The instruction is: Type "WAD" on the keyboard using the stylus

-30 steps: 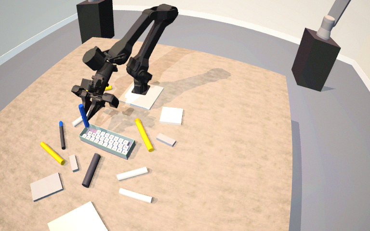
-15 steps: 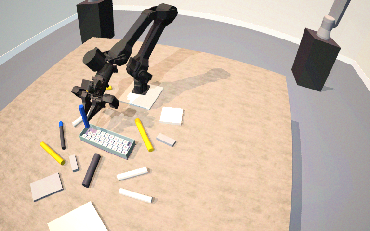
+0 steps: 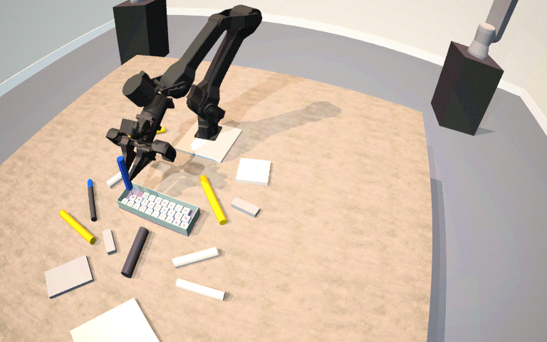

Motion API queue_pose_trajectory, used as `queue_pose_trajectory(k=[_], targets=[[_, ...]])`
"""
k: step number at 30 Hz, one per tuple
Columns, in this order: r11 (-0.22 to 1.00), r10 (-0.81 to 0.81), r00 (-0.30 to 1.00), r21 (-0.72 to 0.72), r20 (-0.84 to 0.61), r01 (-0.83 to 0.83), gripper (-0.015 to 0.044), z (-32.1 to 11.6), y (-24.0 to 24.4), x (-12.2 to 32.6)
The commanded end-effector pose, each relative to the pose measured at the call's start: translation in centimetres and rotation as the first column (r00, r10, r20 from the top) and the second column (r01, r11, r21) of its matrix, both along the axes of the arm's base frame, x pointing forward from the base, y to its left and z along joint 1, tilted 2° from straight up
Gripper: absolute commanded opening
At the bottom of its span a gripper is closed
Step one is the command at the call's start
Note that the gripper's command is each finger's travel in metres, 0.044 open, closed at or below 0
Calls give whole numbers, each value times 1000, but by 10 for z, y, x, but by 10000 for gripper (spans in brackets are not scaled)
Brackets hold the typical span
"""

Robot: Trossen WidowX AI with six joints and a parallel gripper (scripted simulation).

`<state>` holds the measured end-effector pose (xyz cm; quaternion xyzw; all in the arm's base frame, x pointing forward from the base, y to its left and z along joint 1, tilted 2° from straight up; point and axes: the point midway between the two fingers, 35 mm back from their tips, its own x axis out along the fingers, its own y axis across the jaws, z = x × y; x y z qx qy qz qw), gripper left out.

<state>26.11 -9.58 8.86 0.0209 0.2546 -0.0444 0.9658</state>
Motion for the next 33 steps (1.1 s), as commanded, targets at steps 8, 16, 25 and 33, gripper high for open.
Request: queue_pose_trajectory(k=[8,16,25,33], targets=[[1000,2,1000,0,-5,-2,81,-5,1,-1],[1000,2,1000,0,-5,-2,81,-8,1,-1],[1000,2,1000,0,-5,-2,81,-11,1,-1],[1000,2,1000,0,-5,-2,81,-13,1,-1]])
